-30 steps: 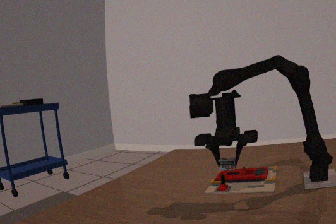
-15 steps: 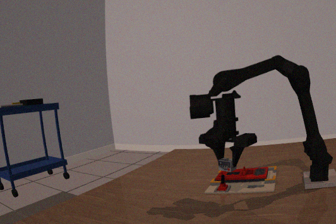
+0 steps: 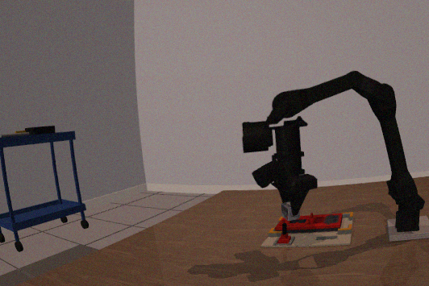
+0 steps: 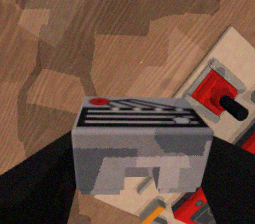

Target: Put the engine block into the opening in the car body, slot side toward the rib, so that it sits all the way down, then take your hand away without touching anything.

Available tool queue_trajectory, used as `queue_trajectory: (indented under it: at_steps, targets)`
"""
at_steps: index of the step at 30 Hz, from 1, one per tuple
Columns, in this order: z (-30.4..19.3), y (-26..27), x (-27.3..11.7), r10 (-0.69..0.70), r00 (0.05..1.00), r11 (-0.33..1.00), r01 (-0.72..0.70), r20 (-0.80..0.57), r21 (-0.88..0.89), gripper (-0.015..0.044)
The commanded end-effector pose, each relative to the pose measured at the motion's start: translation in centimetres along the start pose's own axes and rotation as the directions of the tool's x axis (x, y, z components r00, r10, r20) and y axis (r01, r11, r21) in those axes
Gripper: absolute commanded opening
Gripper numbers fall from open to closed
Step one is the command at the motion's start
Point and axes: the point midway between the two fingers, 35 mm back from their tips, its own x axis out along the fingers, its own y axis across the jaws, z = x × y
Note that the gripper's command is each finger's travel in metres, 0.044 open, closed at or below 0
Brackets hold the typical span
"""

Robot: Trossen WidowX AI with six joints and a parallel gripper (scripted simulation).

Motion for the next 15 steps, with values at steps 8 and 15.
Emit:
queue_trajectory:
  at_steps: [8,15]
  targets:
    - [-0.04,0.05,0.16,0.003,1.0,0.918,-0.004,0.002,0.396,0.0]
    - [-0.05,0.05,0.26,0.003,1.0,0.796,-0.004,0.002,0.605,0.0]
